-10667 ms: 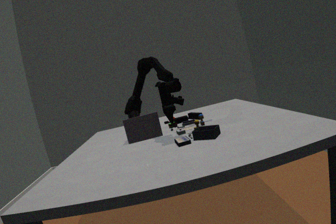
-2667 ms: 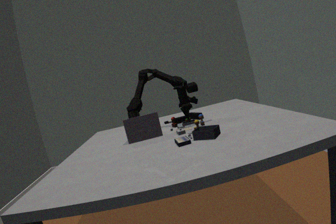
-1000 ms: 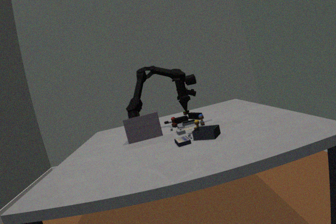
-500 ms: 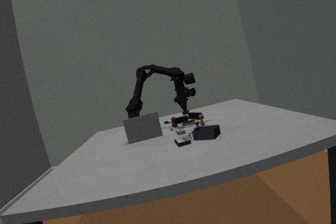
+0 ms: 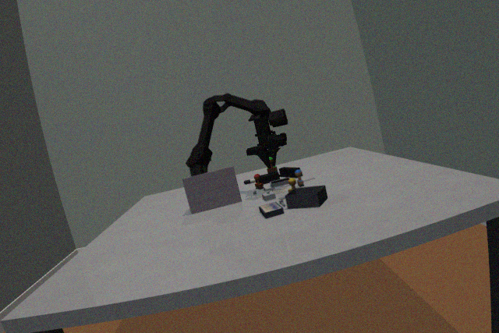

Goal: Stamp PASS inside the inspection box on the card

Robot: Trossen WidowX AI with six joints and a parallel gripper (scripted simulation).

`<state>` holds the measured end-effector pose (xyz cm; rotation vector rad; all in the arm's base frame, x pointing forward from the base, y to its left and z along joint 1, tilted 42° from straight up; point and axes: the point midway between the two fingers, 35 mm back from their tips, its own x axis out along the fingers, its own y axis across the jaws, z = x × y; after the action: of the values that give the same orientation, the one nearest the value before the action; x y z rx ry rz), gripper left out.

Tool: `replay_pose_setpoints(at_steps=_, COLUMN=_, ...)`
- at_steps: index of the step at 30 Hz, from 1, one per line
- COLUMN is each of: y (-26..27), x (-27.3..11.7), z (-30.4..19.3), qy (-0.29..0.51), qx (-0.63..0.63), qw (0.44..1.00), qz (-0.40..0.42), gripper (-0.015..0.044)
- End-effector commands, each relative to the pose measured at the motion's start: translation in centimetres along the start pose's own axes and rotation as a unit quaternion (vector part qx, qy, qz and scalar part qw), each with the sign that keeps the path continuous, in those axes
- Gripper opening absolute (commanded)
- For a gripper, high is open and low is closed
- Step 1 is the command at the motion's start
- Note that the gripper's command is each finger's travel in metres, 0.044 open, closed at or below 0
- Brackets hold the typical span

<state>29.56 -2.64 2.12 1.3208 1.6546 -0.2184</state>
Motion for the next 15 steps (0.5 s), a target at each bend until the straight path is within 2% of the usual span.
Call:
replay_pose_setpoints(at_steps=1, y=-1.49, x=0.26, z=0.50, qy=0.004, qx=0.070, qw=0.998, qz=-0.004, gripper=0.0000)
replay_pose_setpoints(at_steps=15, y=-1.95, x=0.78, z=0.68, qy=0.004, qx=0.096, qw=0.995, qz=-0.004, gripper=0.0000)
